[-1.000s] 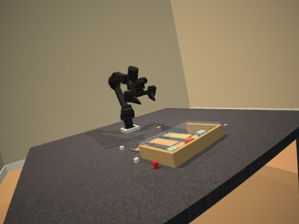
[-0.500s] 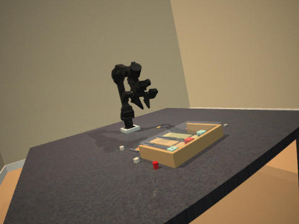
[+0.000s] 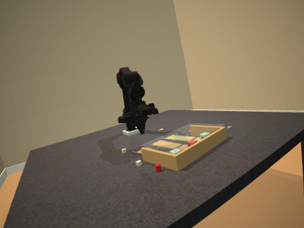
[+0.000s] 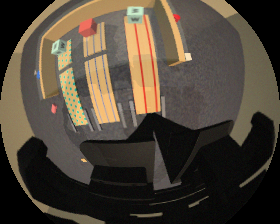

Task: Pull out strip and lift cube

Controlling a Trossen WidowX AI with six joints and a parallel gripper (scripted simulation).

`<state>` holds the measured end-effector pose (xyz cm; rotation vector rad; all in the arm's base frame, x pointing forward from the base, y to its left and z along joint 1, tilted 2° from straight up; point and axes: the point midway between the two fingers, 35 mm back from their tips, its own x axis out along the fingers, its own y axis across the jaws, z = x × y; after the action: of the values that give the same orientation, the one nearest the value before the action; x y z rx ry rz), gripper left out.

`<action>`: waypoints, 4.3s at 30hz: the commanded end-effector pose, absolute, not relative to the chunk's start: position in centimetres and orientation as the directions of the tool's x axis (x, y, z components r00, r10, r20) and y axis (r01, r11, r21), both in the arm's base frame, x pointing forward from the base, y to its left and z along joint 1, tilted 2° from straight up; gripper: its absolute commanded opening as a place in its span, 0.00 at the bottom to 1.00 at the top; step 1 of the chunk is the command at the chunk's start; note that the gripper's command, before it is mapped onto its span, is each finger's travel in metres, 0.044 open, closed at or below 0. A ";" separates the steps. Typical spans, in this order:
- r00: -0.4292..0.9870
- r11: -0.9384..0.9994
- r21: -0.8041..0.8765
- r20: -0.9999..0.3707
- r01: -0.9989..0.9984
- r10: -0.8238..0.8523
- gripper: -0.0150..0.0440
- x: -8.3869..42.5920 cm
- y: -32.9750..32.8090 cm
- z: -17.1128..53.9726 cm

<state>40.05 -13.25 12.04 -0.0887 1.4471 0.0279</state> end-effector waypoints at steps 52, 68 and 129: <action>0.066 0.995 -0.016 -0.998 -0.095 -0.010 0.25 40.8 -14.0 4.2; 0.066 0.995 -0.016 -0.998 -0.095 -0.010 0.25 40.8 -14.0 4.2; 0.063 0.995 -0.016 -0.998 -0.095 -0.010 0.25 37.6 -14.5 3.5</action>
<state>38.56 -14.41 3.89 -0.0890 1.4932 0.0583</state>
